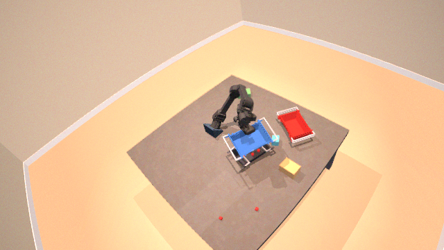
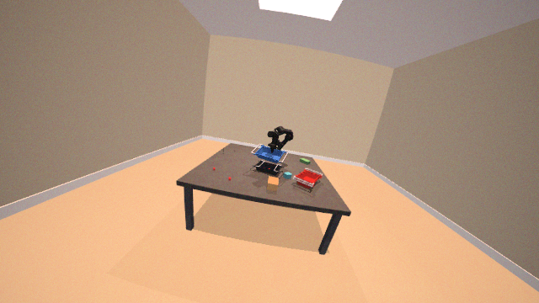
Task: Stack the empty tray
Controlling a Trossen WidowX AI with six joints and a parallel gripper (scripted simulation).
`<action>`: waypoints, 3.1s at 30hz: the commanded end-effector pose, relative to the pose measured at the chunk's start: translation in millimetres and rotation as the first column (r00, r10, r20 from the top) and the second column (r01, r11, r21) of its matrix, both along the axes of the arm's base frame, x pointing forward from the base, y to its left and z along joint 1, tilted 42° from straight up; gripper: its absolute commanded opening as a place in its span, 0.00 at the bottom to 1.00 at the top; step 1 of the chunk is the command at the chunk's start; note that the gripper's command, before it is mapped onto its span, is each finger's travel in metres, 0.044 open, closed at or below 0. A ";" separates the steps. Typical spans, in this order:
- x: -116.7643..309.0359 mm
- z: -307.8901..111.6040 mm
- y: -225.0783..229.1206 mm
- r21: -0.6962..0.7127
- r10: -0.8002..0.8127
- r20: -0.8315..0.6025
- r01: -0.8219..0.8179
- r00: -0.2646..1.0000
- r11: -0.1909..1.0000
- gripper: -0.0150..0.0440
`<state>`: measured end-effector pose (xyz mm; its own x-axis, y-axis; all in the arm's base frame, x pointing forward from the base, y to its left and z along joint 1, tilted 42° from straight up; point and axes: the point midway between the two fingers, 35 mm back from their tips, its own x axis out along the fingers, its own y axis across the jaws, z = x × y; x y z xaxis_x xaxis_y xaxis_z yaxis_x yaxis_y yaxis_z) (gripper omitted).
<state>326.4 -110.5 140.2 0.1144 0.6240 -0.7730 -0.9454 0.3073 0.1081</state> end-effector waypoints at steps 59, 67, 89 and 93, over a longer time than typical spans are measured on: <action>3.0 -24.1 32.1 0.026 0.079 0.006 -0.079 0.997 0.997 0.25; 3.6 -40.7 47.3 0.043 0.132 0.000 -0.132 0.991 0.990 0.25; -5.7 -44.7 49.7 0.046 0.142 -0.002 -0.142 0.990 0.989 0.25; -6.3 -45.5 50.3 0.046 0.142 -0.002 -0.142 0.990 0.989 0.25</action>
